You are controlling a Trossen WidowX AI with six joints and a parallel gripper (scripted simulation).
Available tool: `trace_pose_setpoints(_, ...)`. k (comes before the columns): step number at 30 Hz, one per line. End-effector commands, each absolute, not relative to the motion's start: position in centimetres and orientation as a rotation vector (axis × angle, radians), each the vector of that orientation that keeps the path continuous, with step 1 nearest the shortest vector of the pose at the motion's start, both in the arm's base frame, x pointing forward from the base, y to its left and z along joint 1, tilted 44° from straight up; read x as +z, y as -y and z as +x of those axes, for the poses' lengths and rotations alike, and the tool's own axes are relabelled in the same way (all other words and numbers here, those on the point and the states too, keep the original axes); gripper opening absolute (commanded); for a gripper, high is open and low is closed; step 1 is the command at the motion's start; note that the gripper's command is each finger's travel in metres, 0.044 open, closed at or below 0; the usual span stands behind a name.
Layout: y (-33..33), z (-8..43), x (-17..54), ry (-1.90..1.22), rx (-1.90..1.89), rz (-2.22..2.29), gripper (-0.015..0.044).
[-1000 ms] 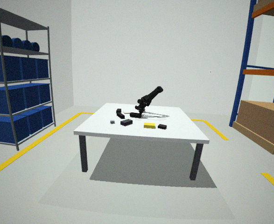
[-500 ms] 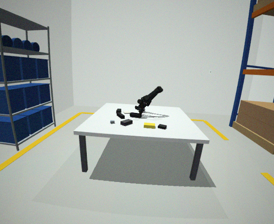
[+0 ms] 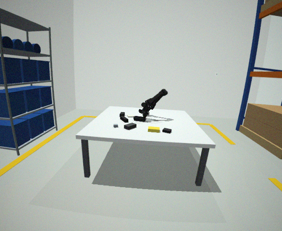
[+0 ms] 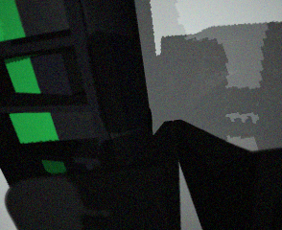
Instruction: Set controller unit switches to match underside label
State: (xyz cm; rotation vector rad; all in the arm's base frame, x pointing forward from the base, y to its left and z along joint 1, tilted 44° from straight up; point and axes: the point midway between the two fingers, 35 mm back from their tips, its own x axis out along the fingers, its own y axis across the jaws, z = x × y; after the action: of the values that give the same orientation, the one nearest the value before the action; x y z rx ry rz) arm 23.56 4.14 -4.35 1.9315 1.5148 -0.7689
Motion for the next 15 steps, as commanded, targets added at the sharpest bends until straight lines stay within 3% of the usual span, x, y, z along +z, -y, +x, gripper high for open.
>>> trace_pose_setpoints(1,-4.1,24.0,-4.3,-1.511,-0.765,1.937,0.0)
trace_pose_setpoints(15,-4.0,25.8,-4.5,-1.51,-0.764,1.937,0.0)
